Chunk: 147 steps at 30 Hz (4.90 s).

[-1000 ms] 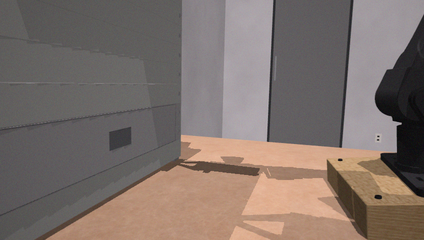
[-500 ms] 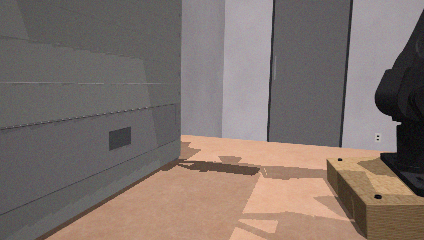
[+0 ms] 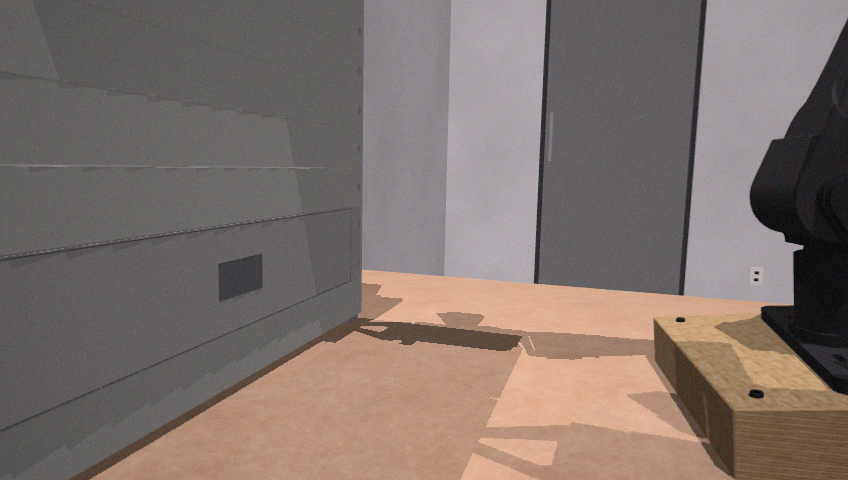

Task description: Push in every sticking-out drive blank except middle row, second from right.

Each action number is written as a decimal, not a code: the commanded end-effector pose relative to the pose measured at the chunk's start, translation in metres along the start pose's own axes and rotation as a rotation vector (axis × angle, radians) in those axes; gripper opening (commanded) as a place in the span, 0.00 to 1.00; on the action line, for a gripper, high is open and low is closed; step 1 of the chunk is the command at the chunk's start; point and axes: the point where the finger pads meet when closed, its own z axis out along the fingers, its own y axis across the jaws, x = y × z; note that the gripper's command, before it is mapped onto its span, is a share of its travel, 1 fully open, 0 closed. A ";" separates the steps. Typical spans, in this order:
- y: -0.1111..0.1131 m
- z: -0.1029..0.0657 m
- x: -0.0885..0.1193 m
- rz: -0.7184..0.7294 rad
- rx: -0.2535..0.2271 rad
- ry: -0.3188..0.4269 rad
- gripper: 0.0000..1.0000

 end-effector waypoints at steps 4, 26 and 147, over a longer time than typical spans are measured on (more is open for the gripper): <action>0.024 0.008 0.014 0.017 -0.062 0.047 0.00; 0.024 0.009 0.015 0.017 -0.062 0.047 0.00; 0.031 0.021 0.023 0.013 -0.062 0.047 0.00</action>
